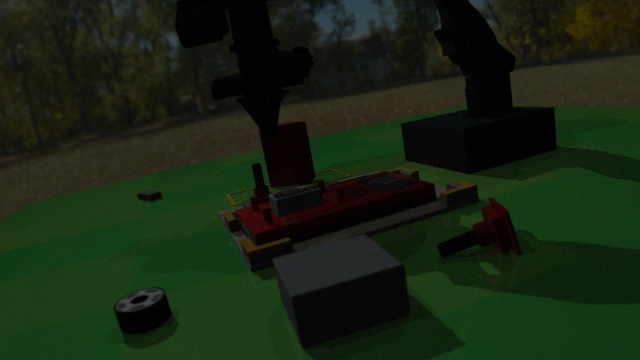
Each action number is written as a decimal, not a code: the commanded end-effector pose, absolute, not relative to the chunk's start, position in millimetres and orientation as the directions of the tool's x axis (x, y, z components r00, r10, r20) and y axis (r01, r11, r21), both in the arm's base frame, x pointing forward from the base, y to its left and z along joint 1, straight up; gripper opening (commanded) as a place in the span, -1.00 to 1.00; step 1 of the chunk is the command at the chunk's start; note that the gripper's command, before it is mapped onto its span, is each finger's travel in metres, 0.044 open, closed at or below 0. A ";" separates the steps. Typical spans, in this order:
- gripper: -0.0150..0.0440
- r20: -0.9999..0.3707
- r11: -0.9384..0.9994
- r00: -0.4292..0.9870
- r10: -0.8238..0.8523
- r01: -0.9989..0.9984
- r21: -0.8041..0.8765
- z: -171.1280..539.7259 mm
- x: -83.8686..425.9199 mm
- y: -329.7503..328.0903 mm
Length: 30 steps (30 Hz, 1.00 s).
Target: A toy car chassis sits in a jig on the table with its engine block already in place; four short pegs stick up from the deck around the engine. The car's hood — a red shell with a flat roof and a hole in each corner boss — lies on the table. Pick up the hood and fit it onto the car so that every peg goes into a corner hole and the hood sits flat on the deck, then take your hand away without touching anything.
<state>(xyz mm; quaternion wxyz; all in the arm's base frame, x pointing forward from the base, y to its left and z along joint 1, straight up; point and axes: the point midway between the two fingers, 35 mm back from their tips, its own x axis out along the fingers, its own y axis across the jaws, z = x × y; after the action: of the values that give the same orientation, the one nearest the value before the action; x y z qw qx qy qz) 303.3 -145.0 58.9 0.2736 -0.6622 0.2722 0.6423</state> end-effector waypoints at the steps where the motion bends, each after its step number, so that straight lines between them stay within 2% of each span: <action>1: -0.49 -1.000 -0.702 0.024 -0.011 -0.712 -0.010 58.0 300.1 -148.3; 30: -0.49 -1.000 -0.702 0.023 -0.012 -0.712 -0.008 57.8 283.9 -166.7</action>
<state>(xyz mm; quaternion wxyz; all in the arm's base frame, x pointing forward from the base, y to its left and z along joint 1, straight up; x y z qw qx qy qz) 287.0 -163.9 58.5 0.2727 -0.6621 0.2729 0.6426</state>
